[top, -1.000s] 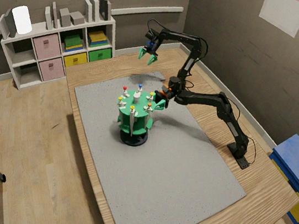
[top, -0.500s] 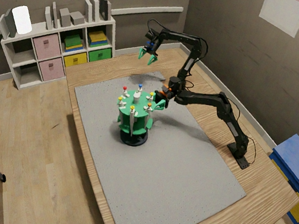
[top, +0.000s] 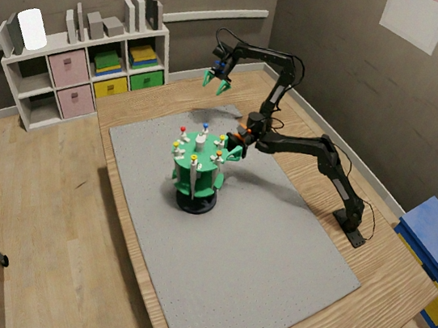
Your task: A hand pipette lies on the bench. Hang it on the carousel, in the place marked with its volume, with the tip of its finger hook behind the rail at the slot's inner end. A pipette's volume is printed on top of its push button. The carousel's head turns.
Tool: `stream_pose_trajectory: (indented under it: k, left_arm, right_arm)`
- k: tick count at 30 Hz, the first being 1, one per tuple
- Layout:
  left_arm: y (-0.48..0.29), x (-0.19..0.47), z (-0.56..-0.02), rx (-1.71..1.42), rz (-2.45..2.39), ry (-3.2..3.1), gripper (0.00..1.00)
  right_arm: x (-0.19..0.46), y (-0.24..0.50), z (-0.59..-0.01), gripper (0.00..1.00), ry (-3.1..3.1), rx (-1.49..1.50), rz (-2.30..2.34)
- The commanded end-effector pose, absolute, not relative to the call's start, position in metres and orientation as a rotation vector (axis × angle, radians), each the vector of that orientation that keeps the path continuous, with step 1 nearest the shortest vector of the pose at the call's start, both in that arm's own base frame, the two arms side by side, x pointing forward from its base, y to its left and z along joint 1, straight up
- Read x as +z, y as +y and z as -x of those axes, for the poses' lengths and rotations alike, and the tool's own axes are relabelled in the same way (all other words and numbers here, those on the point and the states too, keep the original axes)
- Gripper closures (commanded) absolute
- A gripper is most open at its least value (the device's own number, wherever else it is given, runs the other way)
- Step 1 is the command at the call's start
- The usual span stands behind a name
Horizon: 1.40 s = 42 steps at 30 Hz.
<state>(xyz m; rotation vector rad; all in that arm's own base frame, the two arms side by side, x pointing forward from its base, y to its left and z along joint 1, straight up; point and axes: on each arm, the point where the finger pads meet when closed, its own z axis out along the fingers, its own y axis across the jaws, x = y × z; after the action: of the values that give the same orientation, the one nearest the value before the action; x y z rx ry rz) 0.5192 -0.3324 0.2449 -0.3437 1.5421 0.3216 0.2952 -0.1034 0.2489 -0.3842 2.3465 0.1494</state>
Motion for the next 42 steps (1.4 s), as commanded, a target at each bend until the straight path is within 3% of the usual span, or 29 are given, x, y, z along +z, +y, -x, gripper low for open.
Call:
stream_pose_trajectory:
  k: [1, 42]
  left_arm:
    - [-0.327, 0.275, -0.52, 0.288, 0.384, 1.513, 0.5]
    - [-0.331, 0.278, -0.518, 0.156, 0.214, 1.532, 0.5]
  right_arm:
    - [0.253, -0.106, -0.299, 0.0, 2.322, 0.152, 0.391]
    - [0.253, -0.106, -0.299, 0.0, 2.322, 0.152, 0.391]
